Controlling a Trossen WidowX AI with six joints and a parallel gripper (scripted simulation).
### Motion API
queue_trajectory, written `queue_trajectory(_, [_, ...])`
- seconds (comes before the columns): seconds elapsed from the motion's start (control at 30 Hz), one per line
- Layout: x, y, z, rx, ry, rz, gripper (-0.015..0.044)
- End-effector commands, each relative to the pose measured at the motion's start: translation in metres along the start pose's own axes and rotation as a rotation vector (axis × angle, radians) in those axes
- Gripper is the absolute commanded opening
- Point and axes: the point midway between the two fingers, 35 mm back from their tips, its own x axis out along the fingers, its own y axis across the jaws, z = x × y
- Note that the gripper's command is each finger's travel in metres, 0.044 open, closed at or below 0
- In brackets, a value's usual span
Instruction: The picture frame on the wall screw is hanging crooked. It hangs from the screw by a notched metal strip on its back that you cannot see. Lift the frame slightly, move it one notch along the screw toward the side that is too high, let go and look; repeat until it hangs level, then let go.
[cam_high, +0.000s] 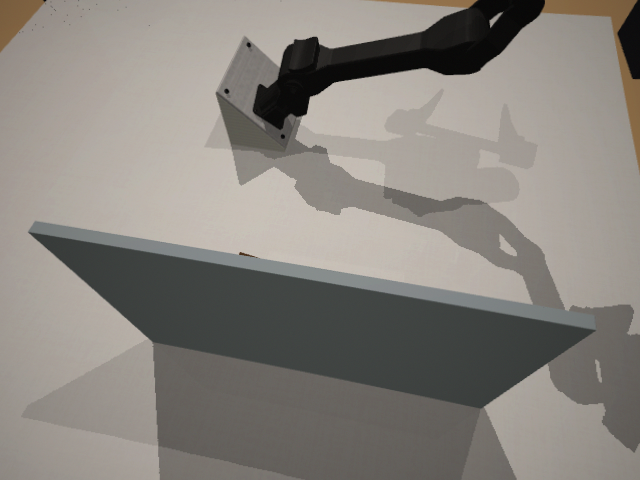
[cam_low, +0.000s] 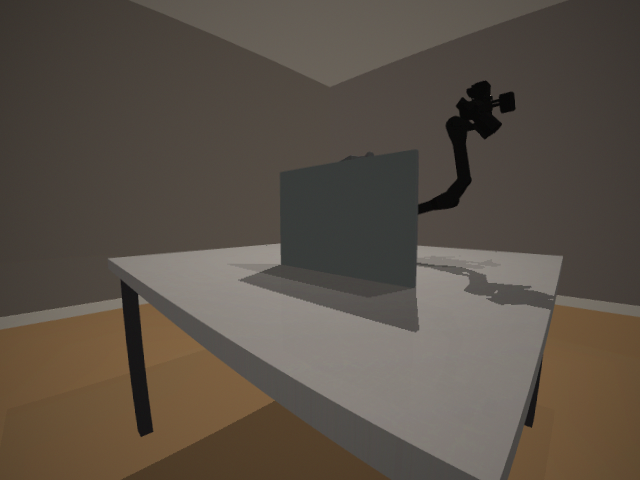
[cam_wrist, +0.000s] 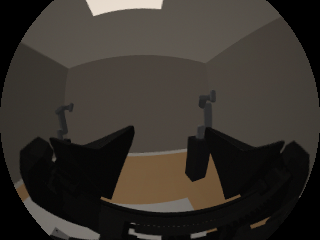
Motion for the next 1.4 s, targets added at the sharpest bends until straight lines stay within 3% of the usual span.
queue_trajectory(0.0, [0.000,0.000,0.001,0.012,-0.008,0.001,0.0374])
queue_trajectory(0.17, [-0.017,0.011,0.020,0.348,-0.220,0.066,0.0260])
queue_trajectory(0.4, [-0.061,0.036,0.046,0.909,-0.528,0.366,0.0260])
queue_trajectory(0.67, [-0.140,0.069,0.055,1.491,-0.699,1.013,0.0260])
queue_trajectory(1.03, [-0.230,0.096,0.033,1.810,-0.516,1.845,0.0260])
queue_trajectory(1.2, [-0.271,0.107,0.012,1.828,-0.288,2.242,0.0260])
queue_trajectory(1.37, [-0.313,0.117,-0.017,1.735,0.058,2.629,0.0260])
